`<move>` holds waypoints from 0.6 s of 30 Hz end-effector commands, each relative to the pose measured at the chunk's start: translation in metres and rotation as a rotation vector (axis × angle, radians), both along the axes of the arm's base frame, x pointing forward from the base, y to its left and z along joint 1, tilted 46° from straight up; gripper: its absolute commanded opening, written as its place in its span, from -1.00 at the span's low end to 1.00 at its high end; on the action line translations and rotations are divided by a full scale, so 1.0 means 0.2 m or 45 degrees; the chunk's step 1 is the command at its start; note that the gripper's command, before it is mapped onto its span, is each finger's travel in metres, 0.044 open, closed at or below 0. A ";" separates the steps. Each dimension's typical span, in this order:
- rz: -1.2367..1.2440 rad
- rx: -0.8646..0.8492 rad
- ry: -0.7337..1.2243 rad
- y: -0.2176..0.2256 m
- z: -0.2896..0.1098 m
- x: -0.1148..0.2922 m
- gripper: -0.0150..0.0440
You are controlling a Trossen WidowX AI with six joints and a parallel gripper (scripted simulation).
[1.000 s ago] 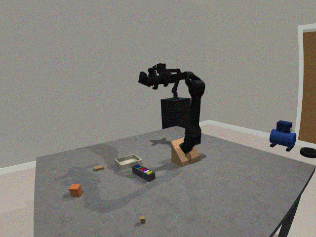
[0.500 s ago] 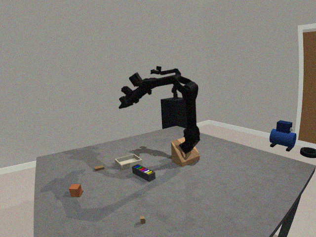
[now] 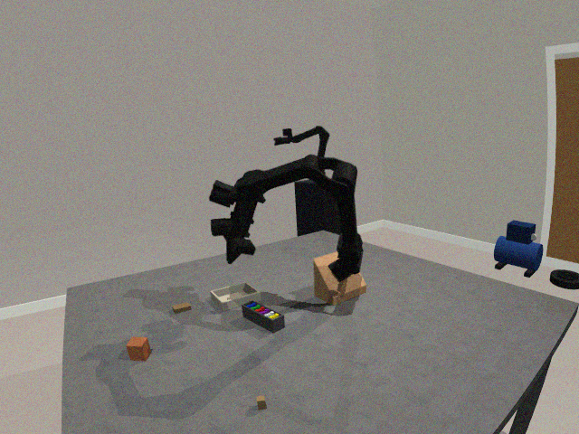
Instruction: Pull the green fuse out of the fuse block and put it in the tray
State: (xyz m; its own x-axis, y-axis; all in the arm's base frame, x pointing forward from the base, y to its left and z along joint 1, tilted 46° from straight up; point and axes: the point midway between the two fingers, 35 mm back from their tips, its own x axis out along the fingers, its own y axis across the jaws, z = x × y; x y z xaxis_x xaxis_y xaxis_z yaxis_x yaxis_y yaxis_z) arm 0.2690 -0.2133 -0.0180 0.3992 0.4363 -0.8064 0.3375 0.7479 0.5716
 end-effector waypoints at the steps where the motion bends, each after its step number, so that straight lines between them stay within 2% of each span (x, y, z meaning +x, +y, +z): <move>1: 0.367 0.112 -0.030 0.35 0.05 0.04 -0.25; 5: 0.626 0.203 -0.058 0.60 0.11 0.04 -0.25; 18: 0.638 0.208 -0.060 0.62 0.11 0.07 -0.25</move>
State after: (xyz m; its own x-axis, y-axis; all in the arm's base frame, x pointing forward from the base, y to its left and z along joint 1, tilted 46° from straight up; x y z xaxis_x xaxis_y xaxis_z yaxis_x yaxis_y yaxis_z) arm 0.2807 -0.0929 0.0043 0.1471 0.6953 -0.7035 -0.0557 0.7159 0.6959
